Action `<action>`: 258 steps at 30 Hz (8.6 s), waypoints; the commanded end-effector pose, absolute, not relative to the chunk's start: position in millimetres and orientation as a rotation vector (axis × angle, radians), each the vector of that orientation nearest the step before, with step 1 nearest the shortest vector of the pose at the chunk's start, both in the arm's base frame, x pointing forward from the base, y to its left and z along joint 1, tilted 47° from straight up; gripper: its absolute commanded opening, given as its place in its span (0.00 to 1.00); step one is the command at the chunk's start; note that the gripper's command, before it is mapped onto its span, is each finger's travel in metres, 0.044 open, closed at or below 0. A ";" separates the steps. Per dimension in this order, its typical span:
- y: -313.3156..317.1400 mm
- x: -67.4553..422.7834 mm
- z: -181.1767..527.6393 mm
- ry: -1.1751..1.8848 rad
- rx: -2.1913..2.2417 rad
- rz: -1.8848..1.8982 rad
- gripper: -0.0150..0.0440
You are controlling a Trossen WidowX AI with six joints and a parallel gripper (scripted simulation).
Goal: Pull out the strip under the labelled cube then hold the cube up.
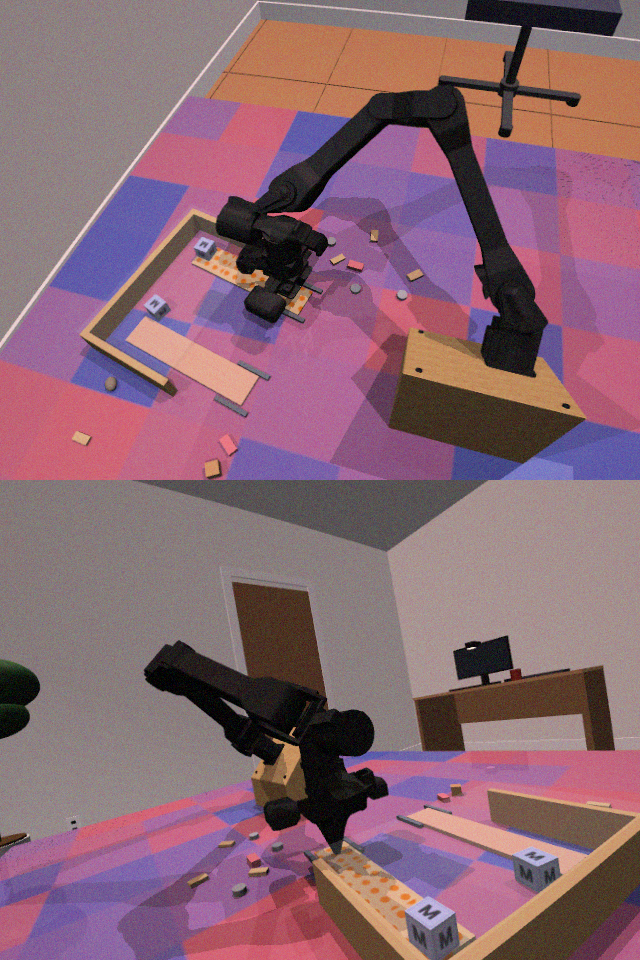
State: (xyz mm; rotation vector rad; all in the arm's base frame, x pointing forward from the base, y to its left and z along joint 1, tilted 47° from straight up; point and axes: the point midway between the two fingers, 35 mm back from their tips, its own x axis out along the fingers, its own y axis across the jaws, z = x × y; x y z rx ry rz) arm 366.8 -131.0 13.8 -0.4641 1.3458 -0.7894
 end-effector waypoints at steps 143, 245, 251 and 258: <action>-110.9 188.6 -22.3 1.363 -0.467 -0.785 0.25; -99.2 399.6 65.6 1.379 -0.511 -0.743 0.82; -106.2 400.5 58.8 1.379 -0.511 -0.743 0.68; -114.6 401.1 51.0 1.379 -0.511 -0.743 0.68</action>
